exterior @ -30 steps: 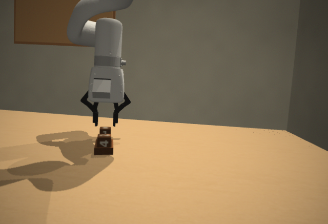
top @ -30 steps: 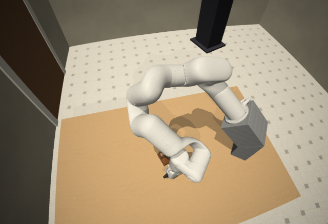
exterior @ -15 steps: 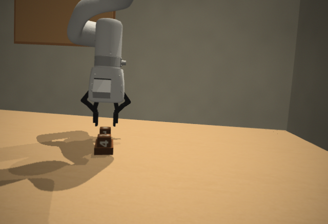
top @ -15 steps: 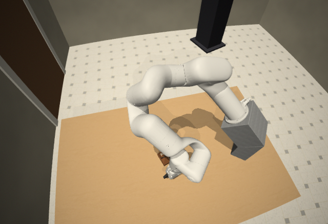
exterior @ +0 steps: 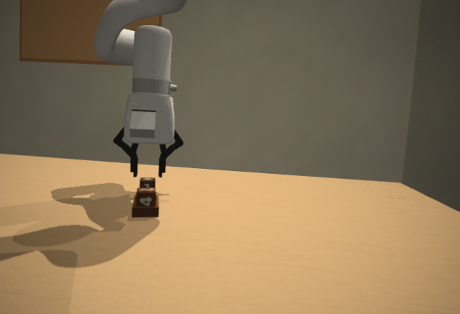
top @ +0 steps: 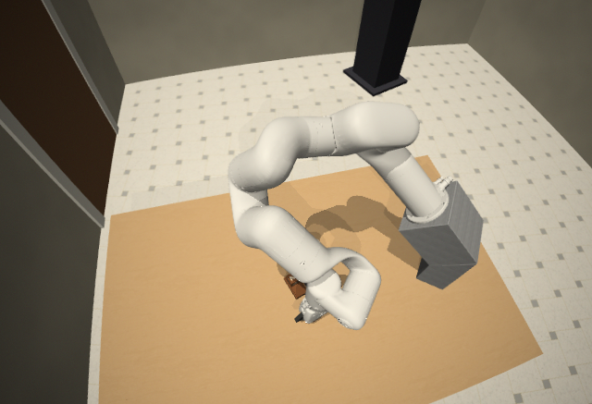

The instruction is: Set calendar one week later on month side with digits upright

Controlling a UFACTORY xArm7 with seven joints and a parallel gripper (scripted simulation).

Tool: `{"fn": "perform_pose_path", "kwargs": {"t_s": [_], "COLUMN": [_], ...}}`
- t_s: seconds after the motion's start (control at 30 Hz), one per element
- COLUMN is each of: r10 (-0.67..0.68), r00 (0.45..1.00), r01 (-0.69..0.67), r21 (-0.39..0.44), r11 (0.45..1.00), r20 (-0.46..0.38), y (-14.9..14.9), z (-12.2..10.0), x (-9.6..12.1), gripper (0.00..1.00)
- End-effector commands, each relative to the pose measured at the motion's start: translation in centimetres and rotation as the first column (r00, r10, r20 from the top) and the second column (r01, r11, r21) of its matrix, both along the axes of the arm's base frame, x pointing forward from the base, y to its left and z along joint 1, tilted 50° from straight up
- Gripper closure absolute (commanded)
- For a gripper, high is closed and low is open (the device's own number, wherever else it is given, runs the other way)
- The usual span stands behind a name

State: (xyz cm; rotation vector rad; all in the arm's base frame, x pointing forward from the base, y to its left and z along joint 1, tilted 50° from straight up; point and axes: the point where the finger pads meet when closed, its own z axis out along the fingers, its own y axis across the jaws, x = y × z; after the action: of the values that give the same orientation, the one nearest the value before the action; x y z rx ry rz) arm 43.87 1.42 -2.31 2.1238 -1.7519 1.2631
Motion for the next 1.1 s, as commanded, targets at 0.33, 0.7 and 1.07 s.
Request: {"fn": "perform_pose_path", "kwargs": {"t_s": [0.33,0.7,1.07], "r10": [0.003,0.003,0.003], "r00": [1.0,1.0,1.0], "r01": [-0.003,-0.003,-0.003], "r21": [0.002,0.002,0.002], "r11": [1.0,1.0,1.0], "r20": [0.001,0.001,0.001], "y": [0.2,-0.3,-1.1], "z": [0.0,-0.5,-1.5], "x": [0.0,0.5,1.2], "gripper": [0.51,0.51,0.51]}}
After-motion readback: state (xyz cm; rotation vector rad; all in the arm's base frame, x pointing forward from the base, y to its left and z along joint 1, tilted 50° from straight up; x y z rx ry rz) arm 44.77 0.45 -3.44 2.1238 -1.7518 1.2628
